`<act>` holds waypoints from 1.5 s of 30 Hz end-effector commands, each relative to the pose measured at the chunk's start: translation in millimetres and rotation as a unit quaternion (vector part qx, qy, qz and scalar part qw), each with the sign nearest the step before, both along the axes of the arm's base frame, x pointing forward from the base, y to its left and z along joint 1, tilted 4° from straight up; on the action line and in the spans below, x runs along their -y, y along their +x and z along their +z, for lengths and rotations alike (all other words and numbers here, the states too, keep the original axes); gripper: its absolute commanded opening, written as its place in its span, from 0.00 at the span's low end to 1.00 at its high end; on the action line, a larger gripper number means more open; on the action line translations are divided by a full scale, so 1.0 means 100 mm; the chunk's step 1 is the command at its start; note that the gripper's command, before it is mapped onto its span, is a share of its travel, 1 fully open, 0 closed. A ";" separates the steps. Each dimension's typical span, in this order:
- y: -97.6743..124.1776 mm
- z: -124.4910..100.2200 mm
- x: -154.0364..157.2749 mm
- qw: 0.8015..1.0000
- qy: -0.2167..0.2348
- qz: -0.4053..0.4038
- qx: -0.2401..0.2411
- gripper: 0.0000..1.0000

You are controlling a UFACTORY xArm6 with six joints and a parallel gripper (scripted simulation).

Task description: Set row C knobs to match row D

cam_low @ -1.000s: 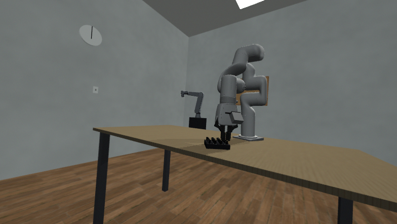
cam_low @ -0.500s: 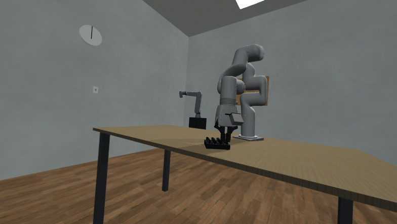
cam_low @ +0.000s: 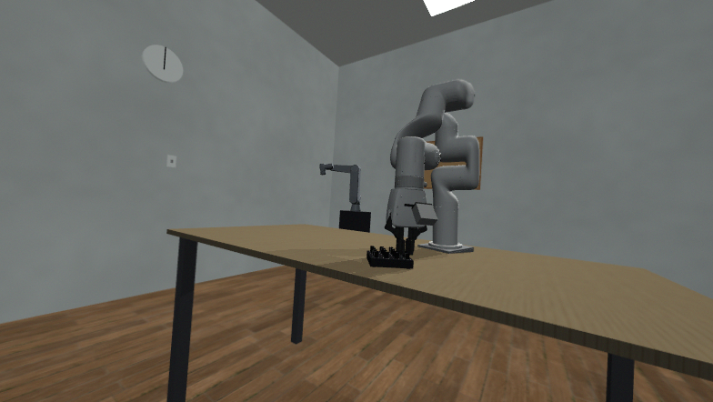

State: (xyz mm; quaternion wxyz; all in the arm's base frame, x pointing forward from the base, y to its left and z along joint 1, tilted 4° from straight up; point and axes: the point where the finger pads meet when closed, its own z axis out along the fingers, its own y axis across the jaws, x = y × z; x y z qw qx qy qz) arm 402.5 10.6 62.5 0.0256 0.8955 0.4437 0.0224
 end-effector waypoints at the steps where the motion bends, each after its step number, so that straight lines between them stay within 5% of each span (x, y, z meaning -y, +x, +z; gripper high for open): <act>1: 0.01 0.01 0.00 1.000 0.000 0.000 0.002 0.19; 16: 0.01 0.01 0.00 1.000 0.000 0.000 0.002 0.19; 17: 0.01 0.01 0.00 1.000 0.000 0.000 0.002 0.08; 45: 0.01 0.01 0.00 1.000 0.000 0.000 0.002 0.08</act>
